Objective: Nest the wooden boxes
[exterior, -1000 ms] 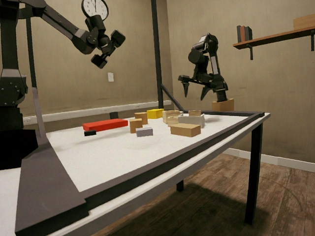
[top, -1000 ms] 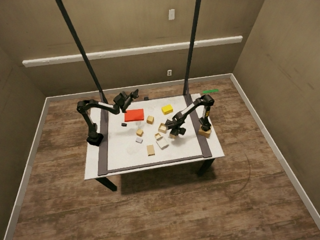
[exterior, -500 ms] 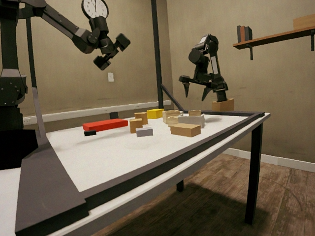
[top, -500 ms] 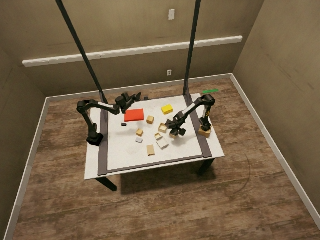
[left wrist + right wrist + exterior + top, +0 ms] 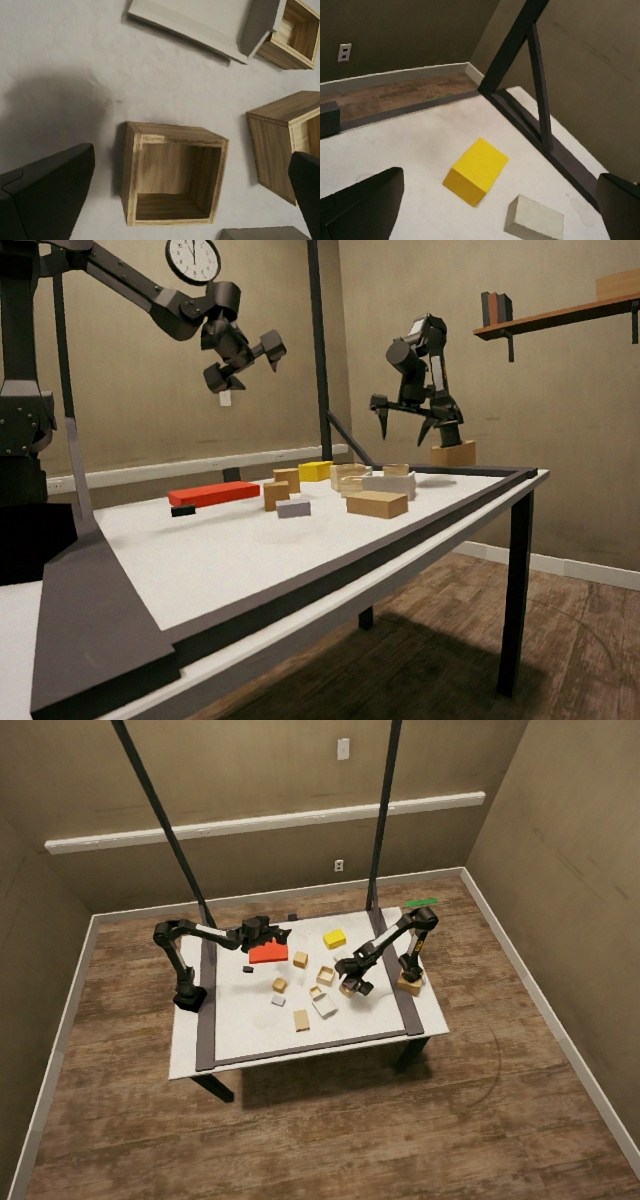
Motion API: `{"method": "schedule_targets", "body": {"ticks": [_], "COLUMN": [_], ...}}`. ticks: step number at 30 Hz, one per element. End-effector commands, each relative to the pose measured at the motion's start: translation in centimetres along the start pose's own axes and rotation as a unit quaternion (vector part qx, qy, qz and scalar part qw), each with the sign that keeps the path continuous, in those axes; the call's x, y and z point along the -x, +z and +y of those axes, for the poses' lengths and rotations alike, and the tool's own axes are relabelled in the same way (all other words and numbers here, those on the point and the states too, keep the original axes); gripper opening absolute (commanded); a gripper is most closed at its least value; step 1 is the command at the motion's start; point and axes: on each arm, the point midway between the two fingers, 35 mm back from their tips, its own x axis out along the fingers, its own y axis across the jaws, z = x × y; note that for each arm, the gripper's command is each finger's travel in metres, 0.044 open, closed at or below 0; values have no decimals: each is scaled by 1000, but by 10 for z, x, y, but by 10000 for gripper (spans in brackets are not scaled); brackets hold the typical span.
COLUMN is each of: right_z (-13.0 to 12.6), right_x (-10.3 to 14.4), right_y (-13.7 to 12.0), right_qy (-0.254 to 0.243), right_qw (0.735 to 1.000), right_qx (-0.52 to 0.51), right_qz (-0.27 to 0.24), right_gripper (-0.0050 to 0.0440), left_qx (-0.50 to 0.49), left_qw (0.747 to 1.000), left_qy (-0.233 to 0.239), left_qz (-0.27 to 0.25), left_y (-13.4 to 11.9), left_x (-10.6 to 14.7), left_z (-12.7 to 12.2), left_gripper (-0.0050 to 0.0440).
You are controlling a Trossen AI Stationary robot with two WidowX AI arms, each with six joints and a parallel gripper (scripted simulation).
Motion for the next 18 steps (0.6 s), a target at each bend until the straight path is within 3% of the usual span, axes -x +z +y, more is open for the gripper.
{"method": "schedule_targets", "body": {"ticks": [1,10,12,18], "right_z": [-10,-6,-6,7], "right_x": [5,25,25,53], "right_y": [-13,-67,-67,-106], "right_qy": [-12,-21,-21,-24], "right_qw": [998,973,973,932], "right_qx": [-37,-128,-128,-194], "right_qz": [55,193,193,307], "right_gripper": [400,400,400,400], "left_qx": [-31,-85,-85,-126], "left_qw": [999,992,992,981], "left_qy": [-4,2,2,10], "left_qz": [-38,-96,-96,-145], "left_y": [3,7,7,10], "left_x": [4,5,5,7], "left_z": [2,9,9,15], "left_gripper": [400,400,400,400]}}
